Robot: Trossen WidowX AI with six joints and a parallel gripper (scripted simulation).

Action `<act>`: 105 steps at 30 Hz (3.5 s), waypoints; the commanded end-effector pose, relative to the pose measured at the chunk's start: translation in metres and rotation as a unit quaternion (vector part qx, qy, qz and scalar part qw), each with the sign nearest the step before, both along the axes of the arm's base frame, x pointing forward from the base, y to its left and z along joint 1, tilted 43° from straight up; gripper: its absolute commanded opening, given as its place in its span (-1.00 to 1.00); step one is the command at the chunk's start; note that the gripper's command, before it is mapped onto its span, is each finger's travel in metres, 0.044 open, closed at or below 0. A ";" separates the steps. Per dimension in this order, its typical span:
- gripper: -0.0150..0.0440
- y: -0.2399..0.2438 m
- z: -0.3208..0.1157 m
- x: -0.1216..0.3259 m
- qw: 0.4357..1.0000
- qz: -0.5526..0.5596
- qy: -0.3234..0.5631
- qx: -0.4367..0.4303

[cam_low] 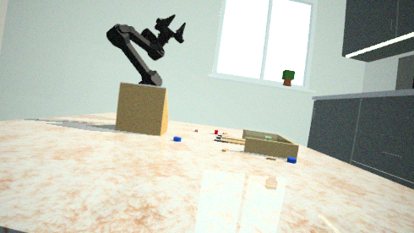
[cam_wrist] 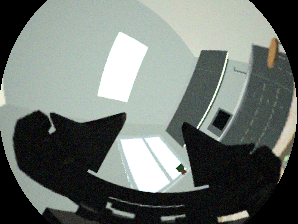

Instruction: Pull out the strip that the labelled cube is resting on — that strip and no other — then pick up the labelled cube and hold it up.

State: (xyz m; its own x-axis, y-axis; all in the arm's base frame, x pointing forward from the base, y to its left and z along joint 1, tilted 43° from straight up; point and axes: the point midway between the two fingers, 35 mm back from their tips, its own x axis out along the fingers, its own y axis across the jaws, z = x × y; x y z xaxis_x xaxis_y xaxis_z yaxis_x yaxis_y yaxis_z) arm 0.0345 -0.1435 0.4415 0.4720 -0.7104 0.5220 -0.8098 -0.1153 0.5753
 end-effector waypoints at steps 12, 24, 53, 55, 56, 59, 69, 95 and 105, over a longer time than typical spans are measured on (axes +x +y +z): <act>0.86 0.103 0.035 0.077 0.919 -0.177 0.133 -0.327; 0.86 0.153 -0.034 0.219 0.738 -0.172 0.291 -0.584; 0.86 0.070 -0.382 0.270 0.530 0.343 0.529 -0.567; 0.86 0.070 -0.382 0.270 0.530 0.343 0.529 -0.567; 0.86 0.070 -0.382 0.270 0.530 0.343 0.529 -0.567; 0.86 0.070 -0.382 0.270 0.530 0.343 0.529 -0.567; 0.69 0.071 -0.383 0.276 0.525 0.354 0.528 -0.566; -0.49 0.213 -0.381 0.382 0.224 0.697 0.507 -0.455; -0.49 0.214 -0.382 0.382 0.224 0.697 0.507 -0.455</act>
State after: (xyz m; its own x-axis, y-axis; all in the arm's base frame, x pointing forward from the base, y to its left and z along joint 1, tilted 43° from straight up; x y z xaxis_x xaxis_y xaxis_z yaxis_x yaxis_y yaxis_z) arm 0.4144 0.0705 0.0602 0.1152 0.6833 -0.7210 0.2487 0.6829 0.6869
